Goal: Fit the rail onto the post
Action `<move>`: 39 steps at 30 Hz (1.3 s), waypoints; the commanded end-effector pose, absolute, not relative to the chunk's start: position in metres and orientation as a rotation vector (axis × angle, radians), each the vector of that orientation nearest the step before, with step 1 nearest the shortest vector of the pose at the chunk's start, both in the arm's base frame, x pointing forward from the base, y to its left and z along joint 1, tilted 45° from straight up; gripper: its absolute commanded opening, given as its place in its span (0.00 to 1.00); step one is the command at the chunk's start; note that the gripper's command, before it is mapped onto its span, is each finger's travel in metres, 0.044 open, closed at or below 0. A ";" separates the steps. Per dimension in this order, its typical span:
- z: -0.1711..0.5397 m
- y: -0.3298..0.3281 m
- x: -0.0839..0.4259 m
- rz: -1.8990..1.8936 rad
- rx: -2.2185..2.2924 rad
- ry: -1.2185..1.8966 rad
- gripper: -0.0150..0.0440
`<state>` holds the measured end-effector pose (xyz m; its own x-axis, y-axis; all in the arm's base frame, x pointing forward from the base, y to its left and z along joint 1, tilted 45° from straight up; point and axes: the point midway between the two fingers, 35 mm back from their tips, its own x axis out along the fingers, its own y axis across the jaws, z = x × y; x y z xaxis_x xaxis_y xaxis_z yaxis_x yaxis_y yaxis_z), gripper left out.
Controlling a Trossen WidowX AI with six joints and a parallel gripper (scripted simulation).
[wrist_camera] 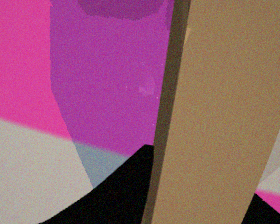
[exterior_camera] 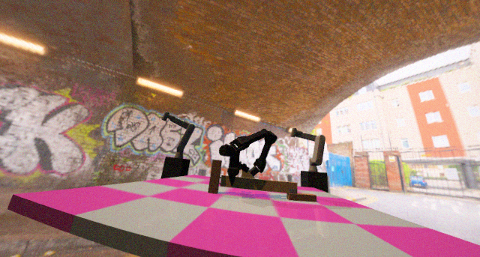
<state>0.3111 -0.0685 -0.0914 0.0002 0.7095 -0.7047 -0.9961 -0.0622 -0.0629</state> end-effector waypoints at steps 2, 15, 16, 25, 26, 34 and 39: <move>-0.092 -0.074 0.312 1.503 -0.692 0.552 0.25; -0.092 -0.074 0.312 1.503 -0.692 0.552 0.25; -0.092 -0.074 0.312 1.503 -0.692 0.552 0.25; -0.093 -0.074 0.312 1.503 -0.692 0.552 0.25; -0.093 -0.074 0.312 1.503 -0.692 0.552 0.25; -0.094 -0.075 0.312 1.503 -0.692 0.553 0.25; -0.095 -0.076 0.313 1.503 -0.692 0.553 0.25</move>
<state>0.3111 -0.0716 -0.0947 0.0032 0.7072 -0.7071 -0.9962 -0.0596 -0.0641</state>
